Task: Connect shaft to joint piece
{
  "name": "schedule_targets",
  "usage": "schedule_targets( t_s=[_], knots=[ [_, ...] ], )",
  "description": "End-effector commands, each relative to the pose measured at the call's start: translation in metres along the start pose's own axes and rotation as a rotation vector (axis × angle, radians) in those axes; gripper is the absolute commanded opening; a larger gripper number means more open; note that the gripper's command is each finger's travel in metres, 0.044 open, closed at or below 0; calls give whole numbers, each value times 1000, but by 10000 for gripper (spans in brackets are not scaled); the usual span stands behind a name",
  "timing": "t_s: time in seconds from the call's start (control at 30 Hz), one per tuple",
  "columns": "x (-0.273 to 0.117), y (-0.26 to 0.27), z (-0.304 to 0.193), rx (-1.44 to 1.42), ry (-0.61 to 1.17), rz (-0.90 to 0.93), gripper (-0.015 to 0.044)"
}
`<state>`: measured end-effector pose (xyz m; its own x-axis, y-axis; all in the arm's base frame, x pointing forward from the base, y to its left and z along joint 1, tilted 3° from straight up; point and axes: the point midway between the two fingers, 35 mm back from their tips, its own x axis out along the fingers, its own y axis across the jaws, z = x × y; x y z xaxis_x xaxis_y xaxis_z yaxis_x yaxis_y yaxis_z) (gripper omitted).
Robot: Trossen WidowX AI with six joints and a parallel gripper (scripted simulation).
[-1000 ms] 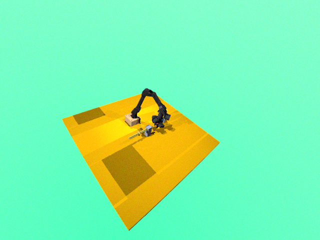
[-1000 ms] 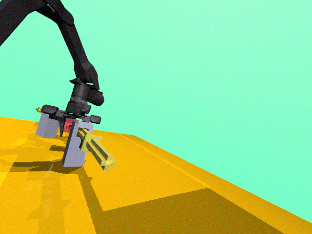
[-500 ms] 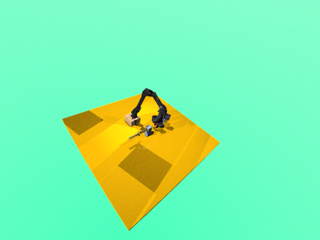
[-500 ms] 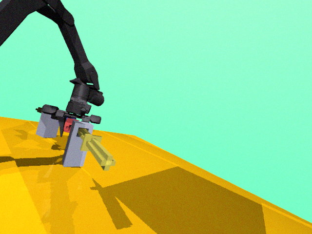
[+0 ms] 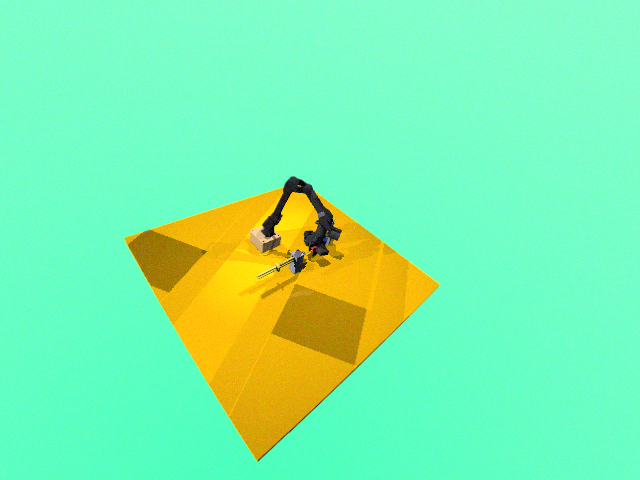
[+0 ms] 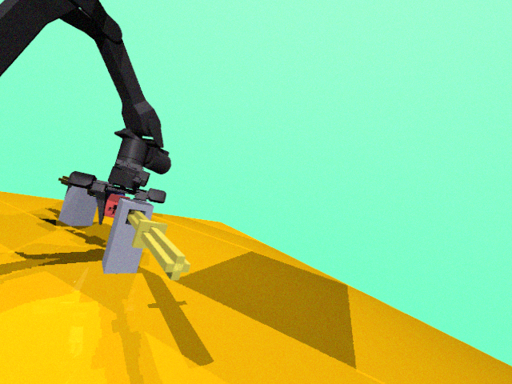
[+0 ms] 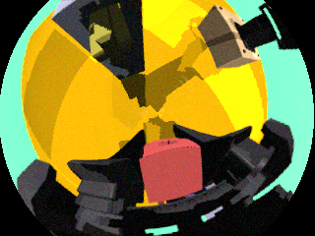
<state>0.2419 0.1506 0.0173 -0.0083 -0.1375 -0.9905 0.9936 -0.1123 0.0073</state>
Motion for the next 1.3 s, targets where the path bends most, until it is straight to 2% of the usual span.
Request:
schedule_targets(
  t_s=[0.0, 0.27, 0.43, 0.53, 0.9, 1.27],
  knots=[
    [0, 0, 0, 0, 0, 0, 0],
    [0, 0, 0, 0, 0, 0, 0],
    [0, 0, 0, 0, 0, 0, 131],
    [0, 0, 0, 0, 0, 0, 147],
    [0, 0, 0, 0, 0, 0, 436],
    [0, 0, 0, 0, 0, 0, 440]
  ],
)
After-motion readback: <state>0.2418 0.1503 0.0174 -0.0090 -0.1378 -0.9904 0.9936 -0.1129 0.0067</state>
